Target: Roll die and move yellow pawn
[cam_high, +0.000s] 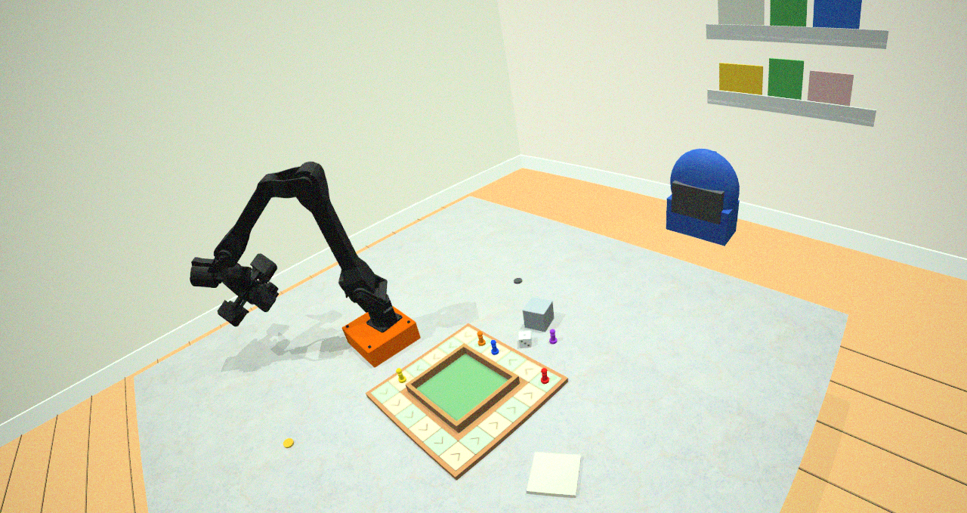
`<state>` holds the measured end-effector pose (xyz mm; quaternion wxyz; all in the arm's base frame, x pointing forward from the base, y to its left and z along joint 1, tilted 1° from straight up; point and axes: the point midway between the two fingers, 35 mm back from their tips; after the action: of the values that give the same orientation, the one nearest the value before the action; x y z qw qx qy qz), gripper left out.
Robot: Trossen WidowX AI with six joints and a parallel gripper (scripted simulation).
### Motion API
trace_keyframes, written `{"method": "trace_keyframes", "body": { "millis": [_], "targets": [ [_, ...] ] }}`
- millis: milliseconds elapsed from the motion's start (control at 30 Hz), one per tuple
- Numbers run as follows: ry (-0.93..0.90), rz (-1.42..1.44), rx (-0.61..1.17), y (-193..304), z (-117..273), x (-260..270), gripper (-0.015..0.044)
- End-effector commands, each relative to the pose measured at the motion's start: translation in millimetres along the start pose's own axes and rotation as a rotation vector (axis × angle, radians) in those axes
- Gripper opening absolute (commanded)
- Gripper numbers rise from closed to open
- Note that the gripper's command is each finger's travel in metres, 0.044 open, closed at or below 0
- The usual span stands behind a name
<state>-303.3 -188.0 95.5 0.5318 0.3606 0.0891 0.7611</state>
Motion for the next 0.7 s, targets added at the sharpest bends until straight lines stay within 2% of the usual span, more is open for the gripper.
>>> {"method": "trace_keyframes", "body": {
  "millis": [0, 133, 333, 667],
  "targets": [
    [0.005, -0.002, 0.003, 0, 2, -2, 0.0374],
    [0.115, -0.039, 0.045, -9, 34, -50, 0.0275],
    [0.325, -0.081, 0.069, -45, 101, -123, 0.0275],
    [0.595, -0.014, 0.006, -138, 205, -190, 0.0275]
  ]
}}
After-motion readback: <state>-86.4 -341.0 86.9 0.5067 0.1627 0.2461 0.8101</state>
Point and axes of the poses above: the point midway between the two fingers, 35 mm back from their tips, its own z axis back along the fingers, its own x axis across the jaws, y = z × x, and after that the axes turned 9 degrees about z, right-handed
